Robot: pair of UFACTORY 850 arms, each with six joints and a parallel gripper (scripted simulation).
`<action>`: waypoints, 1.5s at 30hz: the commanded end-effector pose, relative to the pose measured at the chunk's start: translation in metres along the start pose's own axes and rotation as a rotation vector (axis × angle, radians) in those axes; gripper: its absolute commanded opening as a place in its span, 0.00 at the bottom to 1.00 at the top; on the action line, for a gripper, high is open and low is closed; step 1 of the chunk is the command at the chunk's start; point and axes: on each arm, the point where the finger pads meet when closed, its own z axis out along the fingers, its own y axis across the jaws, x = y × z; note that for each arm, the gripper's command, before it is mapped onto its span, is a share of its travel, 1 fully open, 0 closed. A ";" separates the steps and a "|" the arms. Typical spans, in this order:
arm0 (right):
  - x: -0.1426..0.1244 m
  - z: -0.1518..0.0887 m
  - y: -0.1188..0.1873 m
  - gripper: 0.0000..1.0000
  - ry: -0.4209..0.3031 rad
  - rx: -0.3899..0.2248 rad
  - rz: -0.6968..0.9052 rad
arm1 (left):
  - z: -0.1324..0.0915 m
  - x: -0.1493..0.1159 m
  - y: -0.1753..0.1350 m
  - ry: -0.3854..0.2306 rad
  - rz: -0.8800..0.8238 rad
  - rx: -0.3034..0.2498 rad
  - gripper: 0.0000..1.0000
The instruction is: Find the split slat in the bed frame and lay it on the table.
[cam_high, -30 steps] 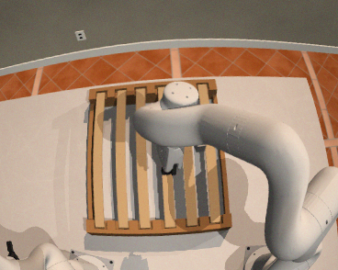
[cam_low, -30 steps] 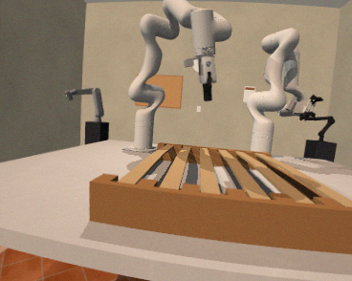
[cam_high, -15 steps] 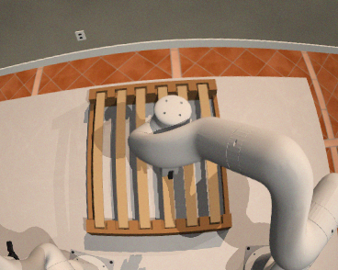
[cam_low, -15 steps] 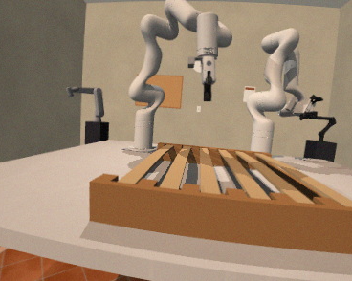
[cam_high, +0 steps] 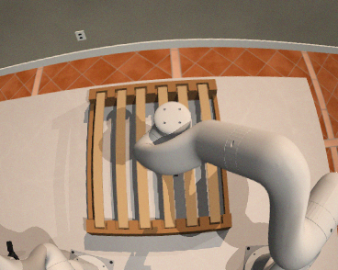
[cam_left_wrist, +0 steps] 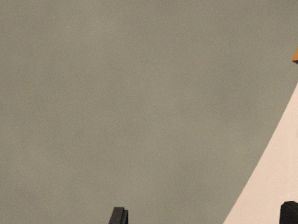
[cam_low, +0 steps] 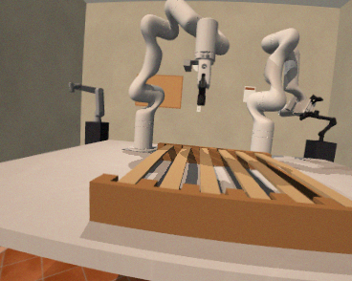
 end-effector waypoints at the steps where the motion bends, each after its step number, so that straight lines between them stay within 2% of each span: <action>1: 0.013 0.012 -0.016 0.00 -0.003 -0.001 -0.001 | 0.000 0.000 0.000 0.000 0.001 0.000 1.00; 13: 0.013 0.012 -0.016 0.00 -0.003 -0.001 -0.001 | 0.000 0.000 0.000 0.000 0.001 0.000 1.00; 14: 0.050 0.042 -0.052 0.00 -0.003 0.000 -0.001 | 0.000 0.000 0.000 0.000 0.001 0.000 1.00; 30: 0.050 0.042 -0.052 0.00 -0.003 0.000 -0.001 | 0.000 0.000 0.000 0.000 0.001 0.000 1.00; 31: 0.087 0.073 -0.087 0.00 -0.003 0.001 -0.001 | 0.000 0.000 0.000 0.000 0.001 0.000 1.00; 45: 0.087 0.073 -0.087 0.00 -0.003 0.001 -0.001 | 0.000 0.000 0.000 0.000 0.001 0.000 1.00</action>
